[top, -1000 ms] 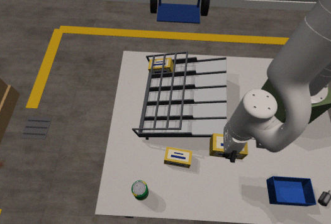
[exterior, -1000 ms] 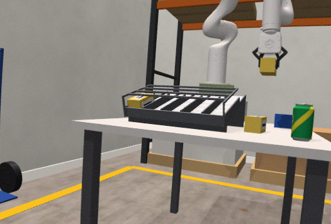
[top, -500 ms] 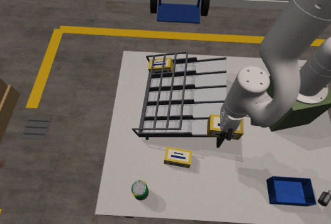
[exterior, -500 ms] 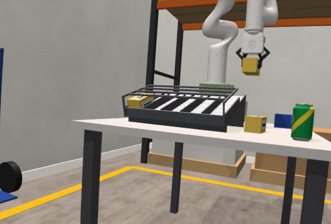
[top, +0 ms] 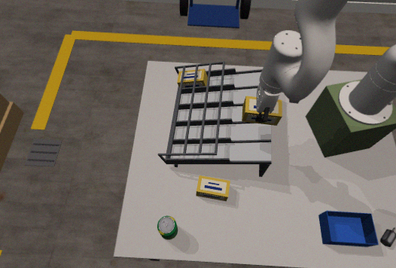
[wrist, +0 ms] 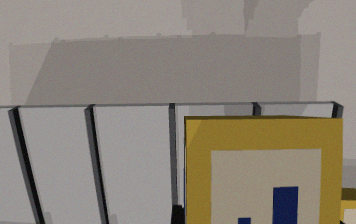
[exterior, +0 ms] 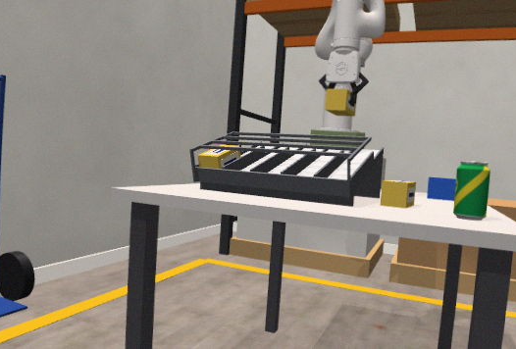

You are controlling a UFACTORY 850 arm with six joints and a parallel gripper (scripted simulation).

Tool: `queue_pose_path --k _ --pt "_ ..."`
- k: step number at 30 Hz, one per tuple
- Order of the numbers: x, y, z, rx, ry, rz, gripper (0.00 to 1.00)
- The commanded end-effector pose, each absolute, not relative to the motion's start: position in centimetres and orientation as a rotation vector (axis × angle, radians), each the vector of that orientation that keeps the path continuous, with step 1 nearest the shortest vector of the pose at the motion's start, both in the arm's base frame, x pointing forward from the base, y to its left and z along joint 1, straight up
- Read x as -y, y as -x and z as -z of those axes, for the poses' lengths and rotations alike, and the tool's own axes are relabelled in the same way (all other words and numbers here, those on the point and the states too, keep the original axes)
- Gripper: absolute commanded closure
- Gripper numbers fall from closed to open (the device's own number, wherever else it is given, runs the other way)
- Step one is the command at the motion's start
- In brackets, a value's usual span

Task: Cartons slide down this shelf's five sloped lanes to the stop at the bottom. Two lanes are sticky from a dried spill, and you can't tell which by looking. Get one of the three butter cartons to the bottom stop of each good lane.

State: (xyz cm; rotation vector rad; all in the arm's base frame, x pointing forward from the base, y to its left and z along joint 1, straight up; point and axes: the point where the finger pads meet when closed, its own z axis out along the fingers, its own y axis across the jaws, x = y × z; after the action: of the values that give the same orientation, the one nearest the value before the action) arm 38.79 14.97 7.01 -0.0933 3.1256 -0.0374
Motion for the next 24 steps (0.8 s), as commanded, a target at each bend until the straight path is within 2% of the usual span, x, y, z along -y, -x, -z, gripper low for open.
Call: queue_pose_path --k 1,5,10,11,14,24 --pt "-8.4 -40.9 -7.2 -3.131 0.101 0.009 1.00" --pt "-4.4 -42.1 -7.3 -3.131 0.101 0.009 1.00" --pt "-4.4 -42.1 -7.3 -3.131 0.101 0.009 1.00" --pt "0.7 -43.4 -7.4 -3.131 0.103 0.007 1.00" --pt "2.2 -43.9 -7.4 -3.131 0.103 0.007 1.00" --pt "2.4 -43.9 -7.4 -3.131 0.103 0.007 1.00"
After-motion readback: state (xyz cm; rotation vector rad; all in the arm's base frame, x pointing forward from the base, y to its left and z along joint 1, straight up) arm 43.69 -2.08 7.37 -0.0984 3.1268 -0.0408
